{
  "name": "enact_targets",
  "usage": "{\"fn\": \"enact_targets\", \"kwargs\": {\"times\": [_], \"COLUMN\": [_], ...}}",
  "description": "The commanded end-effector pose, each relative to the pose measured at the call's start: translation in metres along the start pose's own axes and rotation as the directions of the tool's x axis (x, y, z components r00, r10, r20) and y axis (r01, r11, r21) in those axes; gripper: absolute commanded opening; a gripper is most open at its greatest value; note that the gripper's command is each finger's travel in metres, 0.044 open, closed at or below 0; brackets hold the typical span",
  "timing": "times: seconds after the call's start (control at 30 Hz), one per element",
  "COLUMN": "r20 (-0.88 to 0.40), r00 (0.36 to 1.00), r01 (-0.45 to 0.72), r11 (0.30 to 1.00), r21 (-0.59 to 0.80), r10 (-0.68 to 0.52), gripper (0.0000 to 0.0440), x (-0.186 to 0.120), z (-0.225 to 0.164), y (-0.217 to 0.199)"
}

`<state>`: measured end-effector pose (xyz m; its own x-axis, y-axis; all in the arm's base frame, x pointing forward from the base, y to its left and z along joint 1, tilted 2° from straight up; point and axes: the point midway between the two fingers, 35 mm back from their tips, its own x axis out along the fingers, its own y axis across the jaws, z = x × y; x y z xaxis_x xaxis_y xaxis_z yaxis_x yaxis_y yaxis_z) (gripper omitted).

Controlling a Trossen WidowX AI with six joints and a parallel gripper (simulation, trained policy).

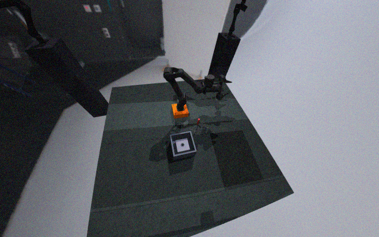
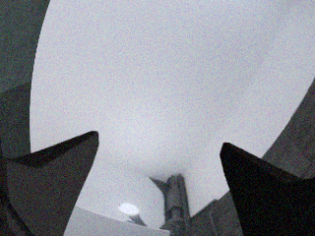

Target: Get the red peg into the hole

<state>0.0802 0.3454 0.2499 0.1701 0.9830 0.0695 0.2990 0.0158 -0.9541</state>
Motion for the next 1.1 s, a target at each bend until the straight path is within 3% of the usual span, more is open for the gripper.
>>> {"fn": "enact_targets", "kwargs": {"times": [0.0, 0.1, 0.5, 0.77, 1.07], "r20": [-0.011, -0.039, -0.175, -0.273, -0.368], "r00": [1.000, 0.999, 0.984, 0.961, 0.921], "r01": [0.001, -0.009, 0.064, 0.156, 0.262], "r11": [0.999, 0.991, 0.866, 0.712, 0.491], "r21": [0.033, 0.132, 0.495, 0.684, 0.831], "r10": [-0.001, 0.014, 0.028, 0.052, 0.131], "gripper": [0.0416, 0.0440, 0.0440, 0.0440, 0.0440], "x": [0.001, 0.002, 0.000, -0.012, -0.030], "z": [-0.003, -0.013, -0.064, -0.099, -0.131], "y": [-0.003, -0.006, -0.039, -0.058, -0.058]}}
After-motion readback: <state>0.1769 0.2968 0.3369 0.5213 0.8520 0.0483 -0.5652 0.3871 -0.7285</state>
